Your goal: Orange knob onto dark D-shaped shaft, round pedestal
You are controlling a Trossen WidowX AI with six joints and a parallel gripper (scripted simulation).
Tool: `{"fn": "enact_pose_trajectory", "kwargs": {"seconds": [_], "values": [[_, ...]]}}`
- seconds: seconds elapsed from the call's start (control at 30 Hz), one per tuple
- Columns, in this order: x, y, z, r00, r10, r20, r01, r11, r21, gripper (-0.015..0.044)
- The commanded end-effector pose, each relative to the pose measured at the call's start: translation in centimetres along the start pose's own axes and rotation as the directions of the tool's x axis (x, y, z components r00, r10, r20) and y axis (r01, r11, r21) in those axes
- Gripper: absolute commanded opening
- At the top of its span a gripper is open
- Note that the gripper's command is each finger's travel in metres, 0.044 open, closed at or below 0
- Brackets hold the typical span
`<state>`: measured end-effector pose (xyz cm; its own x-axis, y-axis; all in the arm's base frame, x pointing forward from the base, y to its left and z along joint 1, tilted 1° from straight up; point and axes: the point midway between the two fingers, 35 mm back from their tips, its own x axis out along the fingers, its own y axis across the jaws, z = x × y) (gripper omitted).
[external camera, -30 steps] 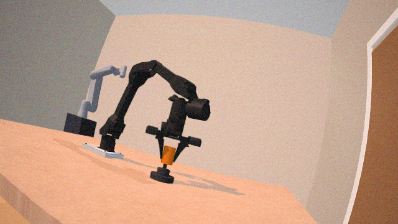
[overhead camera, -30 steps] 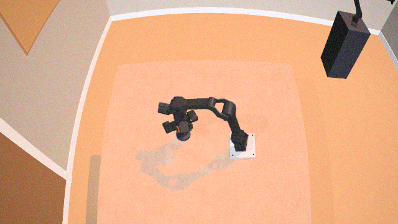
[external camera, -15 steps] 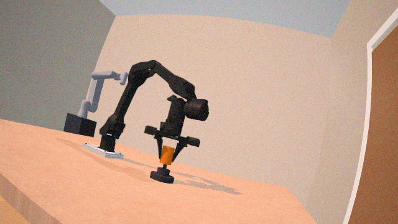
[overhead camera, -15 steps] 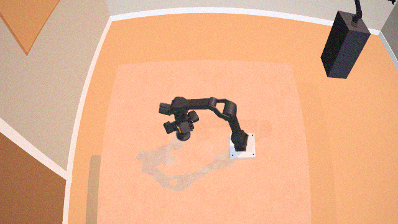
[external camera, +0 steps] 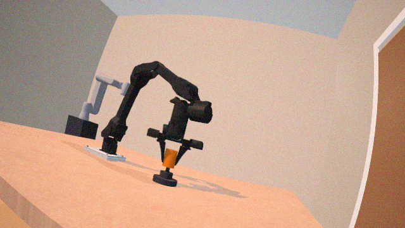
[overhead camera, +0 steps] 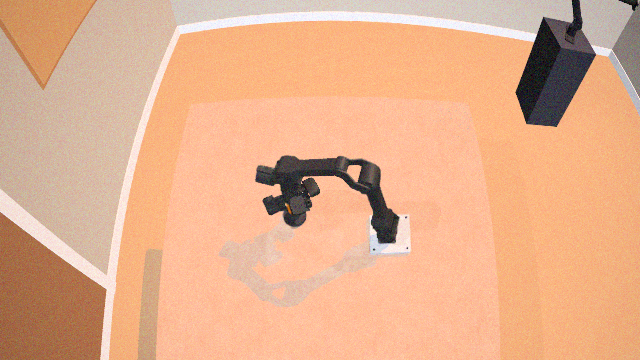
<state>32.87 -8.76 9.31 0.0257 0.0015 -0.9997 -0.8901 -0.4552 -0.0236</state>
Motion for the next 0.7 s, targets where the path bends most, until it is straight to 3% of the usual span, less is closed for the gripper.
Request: {"fn": "enact_pose_trajectory", "kwargs": {"seconds": [0.0, 0.3, 0.5, 0.67], "values": [[-0.04, -0.05, -0.11, 1.0, 0.0, -0.004, 0.0, 1.0, -0.006, 0.0], [-0.46, -0.21, -0.25, 1.0, 0.0, -0.004, 0.0, 1.0, -0.015, 0.0], [-0.64, -0.37, -0.4, 1.0, 0.0, -0.004, -0.001, 0.979, -0.203, 0.0], [-0.56, -0.39, -0.42, 1.0, 0.0, -0.004, -0.001, 0.977, -0.214, 0.0]]}}
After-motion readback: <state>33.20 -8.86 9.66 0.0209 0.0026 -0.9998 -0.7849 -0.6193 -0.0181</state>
